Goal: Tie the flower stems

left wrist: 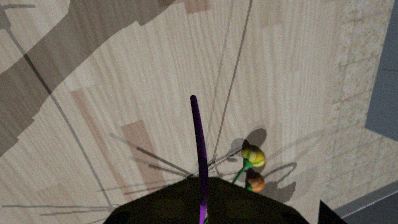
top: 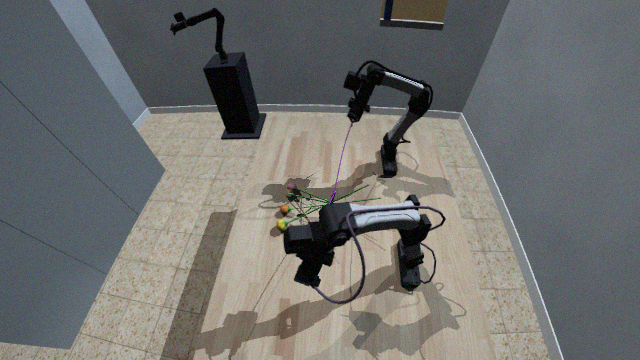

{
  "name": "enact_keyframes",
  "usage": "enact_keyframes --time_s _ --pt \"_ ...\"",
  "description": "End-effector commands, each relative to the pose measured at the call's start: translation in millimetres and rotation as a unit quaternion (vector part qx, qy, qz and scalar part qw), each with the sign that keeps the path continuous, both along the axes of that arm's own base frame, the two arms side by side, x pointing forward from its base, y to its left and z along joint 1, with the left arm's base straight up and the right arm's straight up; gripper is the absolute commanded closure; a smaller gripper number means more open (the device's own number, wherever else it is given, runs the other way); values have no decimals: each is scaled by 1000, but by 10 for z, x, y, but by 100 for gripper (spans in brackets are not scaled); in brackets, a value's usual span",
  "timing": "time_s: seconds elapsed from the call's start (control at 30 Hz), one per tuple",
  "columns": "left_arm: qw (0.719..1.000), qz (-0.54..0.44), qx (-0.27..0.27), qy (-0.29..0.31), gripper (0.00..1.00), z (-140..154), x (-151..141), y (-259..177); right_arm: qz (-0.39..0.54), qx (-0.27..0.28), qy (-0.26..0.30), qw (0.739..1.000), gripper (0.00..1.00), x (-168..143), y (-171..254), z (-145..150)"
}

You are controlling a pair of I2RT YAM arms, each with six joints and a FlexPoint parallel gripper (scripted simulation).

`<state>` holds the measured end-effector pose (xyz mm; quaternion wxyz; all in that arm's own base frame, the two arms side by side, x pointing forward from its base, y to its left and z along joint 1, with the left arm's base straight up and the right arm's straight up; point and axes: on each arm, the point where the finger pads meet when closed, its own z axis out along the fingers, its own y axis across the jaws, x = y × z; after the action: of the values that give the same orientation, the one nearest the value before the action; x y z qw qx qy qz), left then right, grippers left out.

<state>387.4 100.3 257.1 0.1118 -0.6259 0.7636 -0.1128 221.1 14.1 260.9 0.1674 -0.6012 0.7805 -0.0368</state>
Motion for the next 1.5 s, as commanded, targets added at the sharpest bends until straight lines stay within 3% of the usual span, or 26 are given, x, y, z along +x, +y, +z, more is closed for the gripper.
enact_keyframes --time_s 0.0,0.83,1.23,1.47 --pt "1000 -7 8 -19 100 85 55 206 23 -2 -17 1000 100 -78 -146 28" --pt "997 2 33 -65 100 107 213 1082 8 -28 -60 998 100 -153 -1051 46" --pt "997 2 37 -73 100 133 150 1082 6 -33 -57 998 100 -198 -1079 -35" --pt "997 4 36 -73 100 -45 148 1083 7 -27 -57 998 100 -212 -1040 -204"
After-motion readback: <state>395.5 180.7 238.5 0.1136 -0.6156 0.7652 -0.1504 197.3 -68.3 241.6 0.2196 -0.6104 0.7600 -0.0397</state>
